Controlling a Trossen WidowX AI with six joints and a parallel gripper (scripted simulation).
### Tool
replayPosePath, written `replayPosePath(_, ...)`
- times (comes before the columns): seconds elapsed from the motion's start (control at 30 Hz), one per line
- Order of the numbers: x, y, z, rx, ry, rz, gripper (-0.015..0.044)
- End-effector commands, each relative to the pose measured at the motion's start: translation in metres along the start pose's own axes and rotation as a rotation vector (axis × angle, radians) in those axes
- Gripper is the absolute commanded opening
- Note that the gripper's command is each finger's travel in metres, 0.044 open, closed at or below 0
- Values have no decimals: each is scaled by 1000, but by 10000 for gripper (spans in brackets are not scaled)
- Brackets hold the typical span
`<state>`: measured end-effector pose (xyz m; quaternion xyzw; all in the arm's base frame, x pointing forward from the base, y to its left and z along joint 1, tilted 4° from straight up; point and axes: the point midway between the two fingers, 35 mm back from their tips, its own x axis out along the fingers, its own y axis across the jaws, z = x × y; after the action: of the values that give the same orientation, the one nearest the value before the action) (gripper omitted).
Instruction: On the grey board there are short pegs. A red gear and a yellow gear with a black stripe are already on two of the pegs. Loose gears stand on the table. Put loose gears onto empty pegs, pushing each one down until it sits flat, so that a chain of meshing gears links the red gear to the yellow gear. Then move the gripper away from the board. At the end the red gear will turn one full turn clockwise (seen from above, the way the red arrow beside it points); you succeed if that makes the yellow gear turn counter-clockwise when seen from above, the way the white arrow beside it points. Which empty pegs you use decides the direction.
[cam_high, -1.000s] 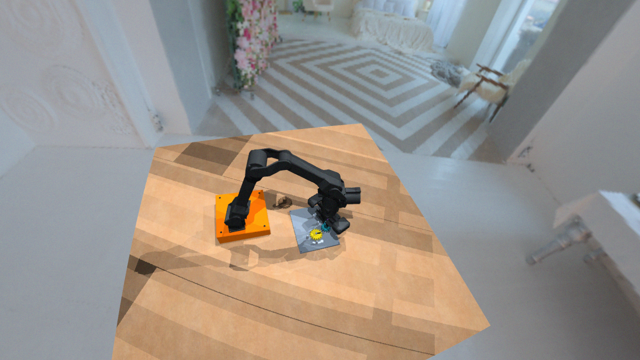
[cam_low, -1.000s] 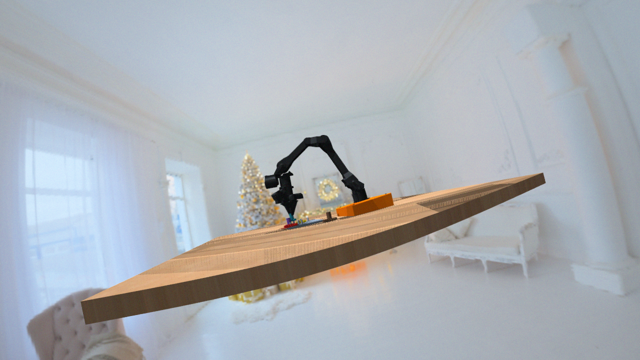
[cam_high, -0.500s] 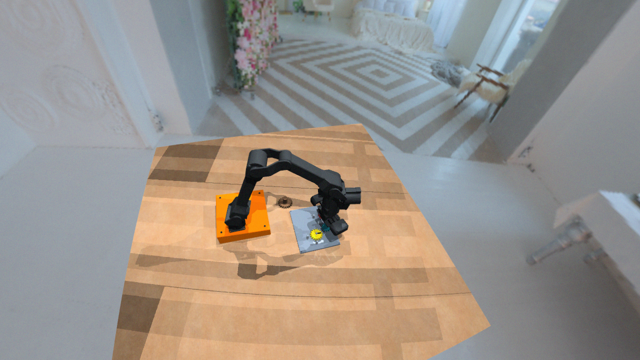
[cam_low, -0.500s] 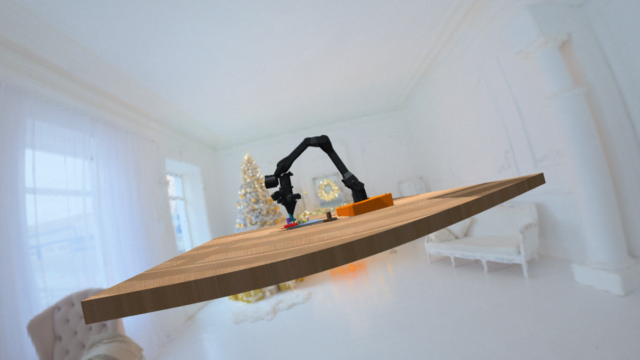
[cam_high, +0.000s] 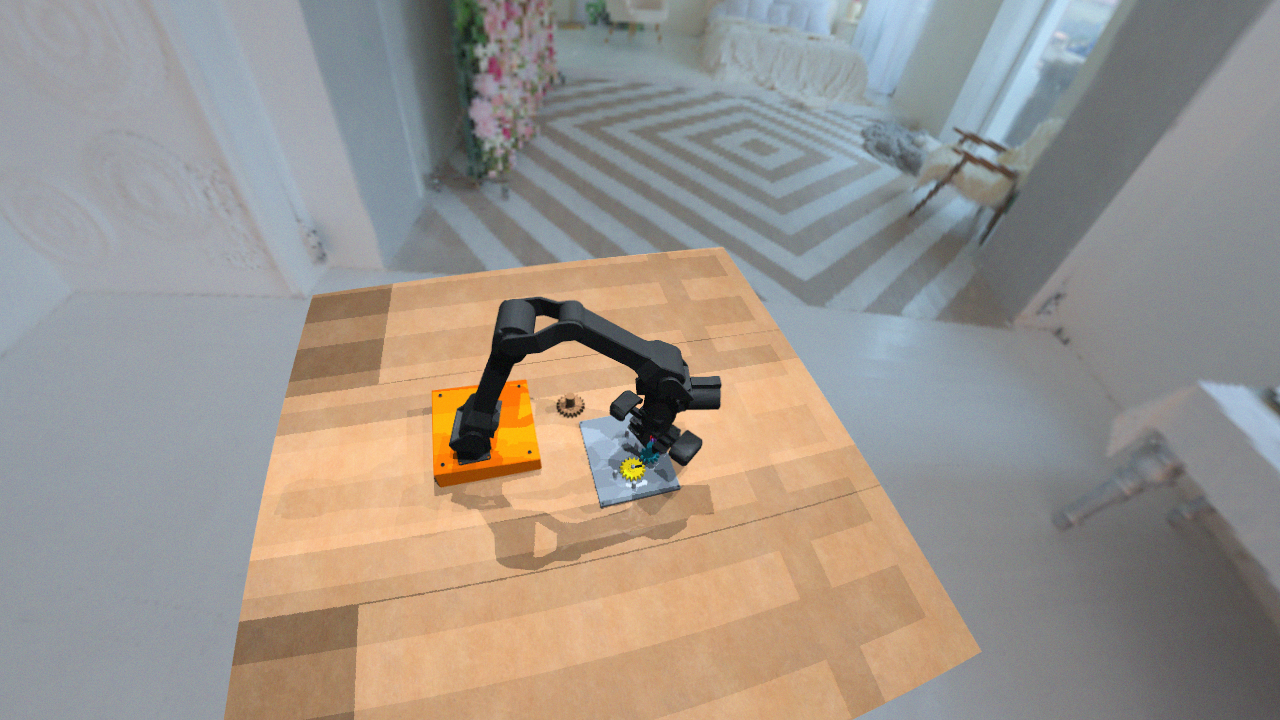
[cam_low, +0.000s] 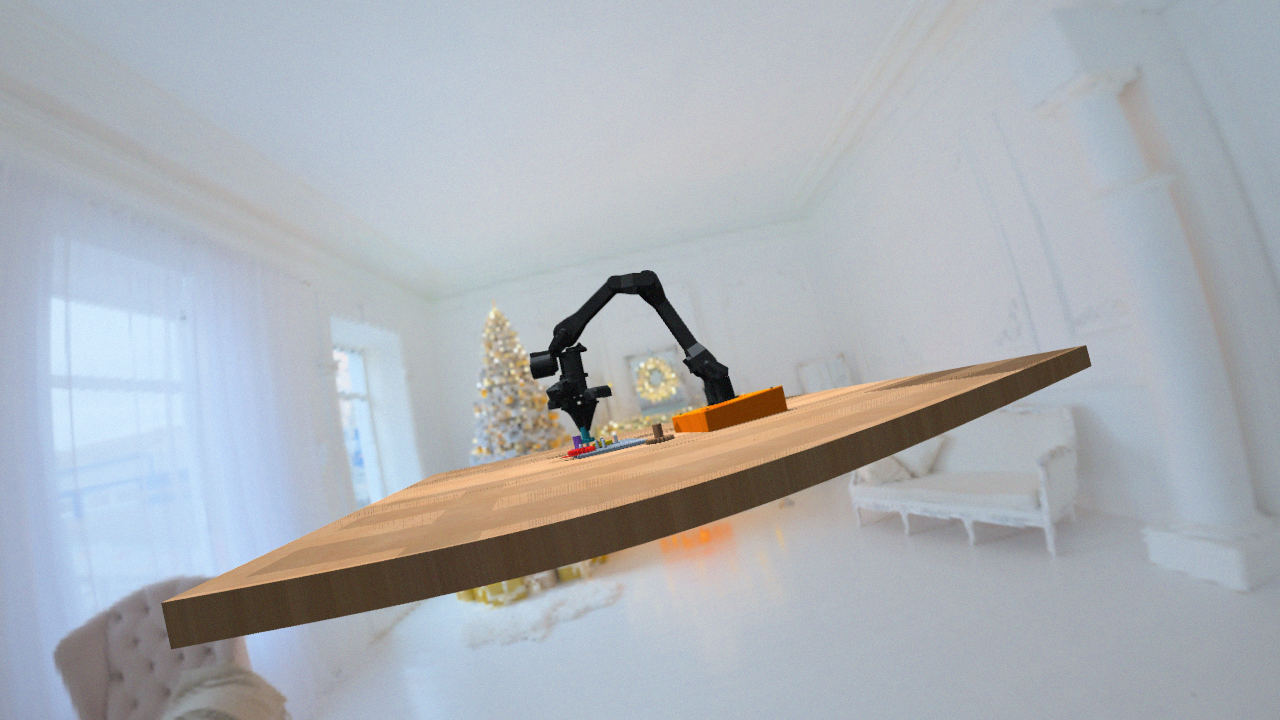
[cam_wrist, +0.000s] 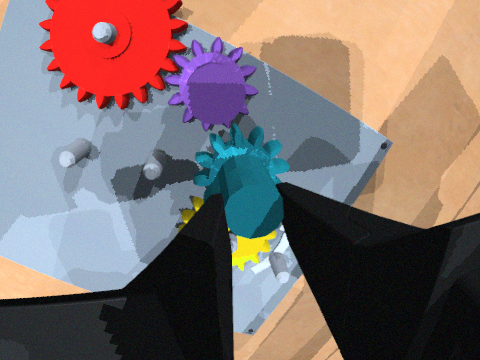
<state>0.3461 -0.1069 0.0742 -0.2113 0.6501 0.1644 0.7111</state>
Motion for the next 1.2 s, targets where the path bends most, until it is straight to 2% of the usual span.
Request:
replayPosePath(0.0,5,0,0,-72,0,3,0)
replayPosePath(0.23,9,0,0,-16,0,3,0)
replayPosePath(0.8,10,0,0,425,1,3,0)
replayPosePath(1.17,12,1,1,254,1,3,0)
